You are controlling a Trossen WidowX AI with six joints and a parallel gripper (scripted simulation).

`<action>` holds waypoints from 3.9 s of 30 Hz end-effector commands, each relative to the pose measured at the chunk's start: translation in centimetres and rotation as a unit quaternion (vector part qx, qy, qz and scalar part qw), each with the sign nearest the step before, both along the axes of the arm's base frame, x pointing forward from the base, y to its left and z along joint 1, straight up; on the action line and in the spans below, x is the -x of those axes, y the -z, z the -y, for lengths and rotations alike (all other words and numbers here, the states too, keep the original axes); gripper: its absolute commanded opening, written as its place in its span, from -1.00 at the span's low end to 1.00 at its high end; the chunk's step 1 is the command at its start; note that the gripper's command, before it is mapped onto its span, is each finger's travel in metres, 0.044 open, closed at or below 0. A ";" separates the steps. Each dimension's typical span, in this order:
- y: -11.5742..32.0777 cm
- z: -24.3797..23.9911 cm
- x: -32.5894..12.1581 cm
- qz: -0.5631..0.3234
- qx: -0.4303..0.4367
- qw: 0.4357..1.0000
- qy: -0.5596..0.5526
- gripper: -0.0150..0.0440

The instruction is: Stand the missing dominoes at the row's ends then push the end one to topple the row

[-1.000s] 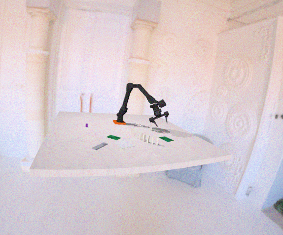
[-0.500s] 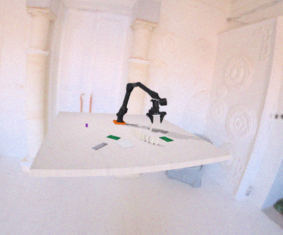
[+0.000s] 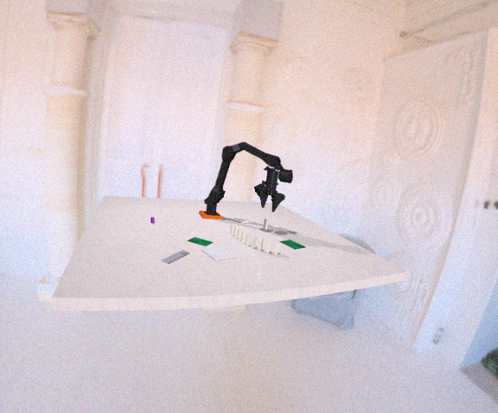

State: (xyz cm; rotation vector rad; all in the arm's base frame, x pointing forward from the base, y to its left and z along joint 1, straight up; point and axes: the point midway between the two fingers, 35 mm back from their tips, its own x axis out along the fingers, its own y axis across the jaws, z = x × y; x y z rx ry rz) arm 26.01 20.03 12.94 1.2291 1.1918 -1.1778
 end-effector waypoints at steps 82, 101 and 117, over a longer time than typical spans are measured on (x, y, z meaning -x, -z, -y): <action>-5.6 12.8 -3.2 -0.002 0.016 0.907 -0.421 -0.13; -5.5 21.9 -2.1 -0.002 0.025 0.722 -0.691 -0.13; -5.5 22.3 -2.0 -0.002 0.026 0.713 -0.701 -0.13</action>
